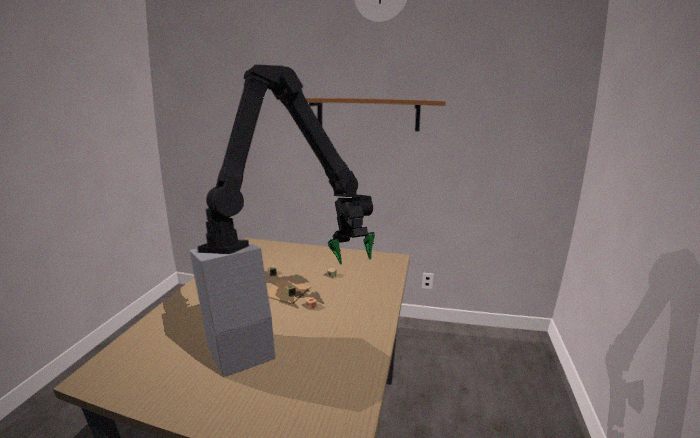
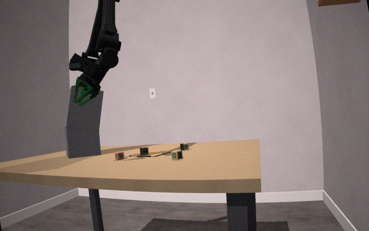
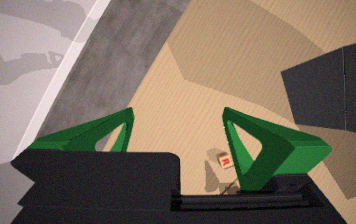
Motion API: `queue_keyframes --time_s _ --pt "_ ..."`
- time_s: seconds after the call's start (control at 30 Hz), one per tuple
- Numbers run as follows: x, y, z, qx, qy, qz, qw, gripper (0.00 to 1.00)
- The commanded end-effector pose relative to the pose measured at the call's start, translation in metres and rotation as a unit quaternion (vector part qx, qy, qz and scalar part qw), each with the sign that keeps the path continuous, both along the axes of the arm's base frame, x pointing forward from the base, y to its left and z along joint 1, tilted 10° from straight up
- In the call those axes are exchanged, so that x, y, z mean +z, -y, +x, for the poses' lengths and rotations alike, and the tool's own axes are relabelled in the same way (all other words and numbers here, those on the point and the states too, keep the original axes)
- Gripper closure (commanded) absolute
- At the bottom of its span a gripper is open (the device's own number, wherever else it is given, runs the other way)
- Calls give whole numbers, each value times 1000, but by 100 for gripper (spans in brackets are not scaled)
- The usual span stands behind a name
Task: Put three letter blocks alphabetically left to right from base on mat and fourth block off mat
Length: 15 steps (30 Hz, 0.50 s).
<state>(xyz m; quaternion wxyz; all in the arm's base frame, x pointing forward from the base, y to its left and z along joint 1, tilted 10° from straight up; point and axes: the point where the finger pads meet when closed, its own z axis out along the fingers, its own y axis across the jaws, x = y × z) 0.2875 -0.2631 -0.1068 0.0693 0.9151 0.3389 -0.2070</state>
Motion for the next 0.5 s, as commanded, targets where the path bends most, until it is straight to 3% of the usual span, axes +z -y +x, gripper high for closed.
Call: queue_keyframes --time_s 0.0,0.07,0.1,0.17,0.2,0.27,0.33,0.4,0.47 --pt "0 -22 52 46 3 -13 999 0" --pt "1 -52 84 96 7 -19 995 0" --pt "1 -56 88 96 7 -19 995 0" --pt "1 -94 119 149 12 -25 988 0" --pt "1 -97 121 149 12 -25 988 0" --pt "1 -144 150 203 18 -31 979 0" --pt "2 -169 163 229 21 -34 973 0" --pt "2 -220 183 280 28 -39 959 0" --pt "2 -220 183 280 28 -39 959 0"
